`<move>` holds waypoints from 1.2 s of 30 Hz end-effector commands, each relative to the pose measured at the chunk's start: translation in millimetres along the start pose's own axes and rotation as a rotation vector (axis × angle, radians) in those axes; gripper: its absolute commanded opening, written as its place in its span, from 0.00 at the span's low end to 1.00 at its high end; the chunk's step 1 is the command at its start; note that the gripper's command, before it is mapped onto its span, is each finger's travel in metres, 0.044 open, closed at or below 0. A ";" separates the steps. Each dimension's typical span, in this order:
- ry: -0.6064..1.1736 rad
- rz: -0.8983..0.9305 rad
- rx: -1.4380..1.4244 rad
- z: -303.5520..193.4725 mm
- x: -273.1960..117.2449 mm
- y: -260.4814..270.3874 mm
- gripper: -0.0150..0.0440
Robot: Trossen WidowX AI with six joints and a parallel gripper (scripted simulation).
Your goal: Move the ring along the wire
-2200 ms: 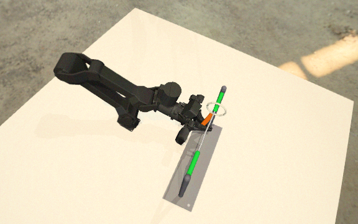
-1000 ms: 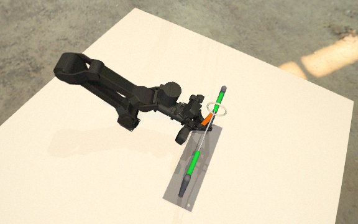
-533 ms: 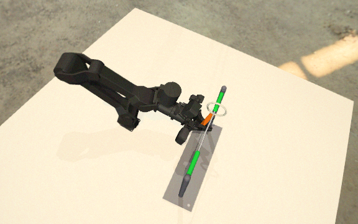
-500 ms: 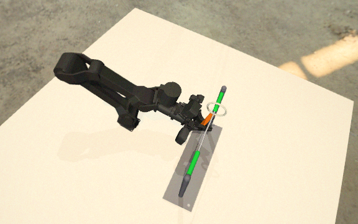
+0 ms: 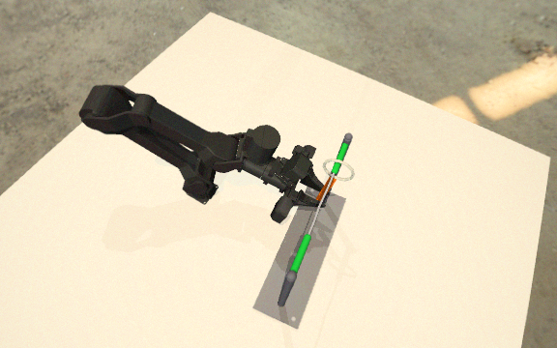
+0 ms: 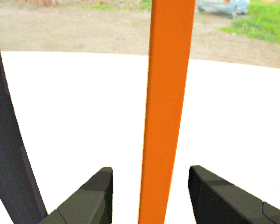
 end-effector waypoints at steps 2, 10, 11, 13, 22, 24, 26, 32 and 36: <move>-0.006 -0.003 0.008 1.7 -9.5 -0.3 0.53; -0.003 -0.002 0.009 1.8 -22.8 -0.1 0.53; -0.003 -0.002 0.009 1.8 -24.4 -0.1 0.53; -0.003 -0.002 0.010 1.5 -27.7 -0.2 0.53; -0.001 -0.002 0.011 -0.9 -42.0 -0.8 0.53; 0.000 -0.002 0.011 -1.4 -44.0 -1.0 0.53; 0.000 -0.002 0.011 -1.5 -44.3 -1.0 0.53; 0.000 -0.002 0.011 -1.5 -44.3 -1.0 0.53; 0.000 -0.002 0.011 -1.5 -44.3 -1.0 0.53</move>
Point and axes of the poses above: the point midway between the two fingers, 35 mm back from their tips, its own x axis out along the fingers, its own y axis across the jaws, z = x × y, the point moved 5 cm from there along -x, back along the fingers, and after that the axes turned 12 degrees about -x, right-handed, at the moved point
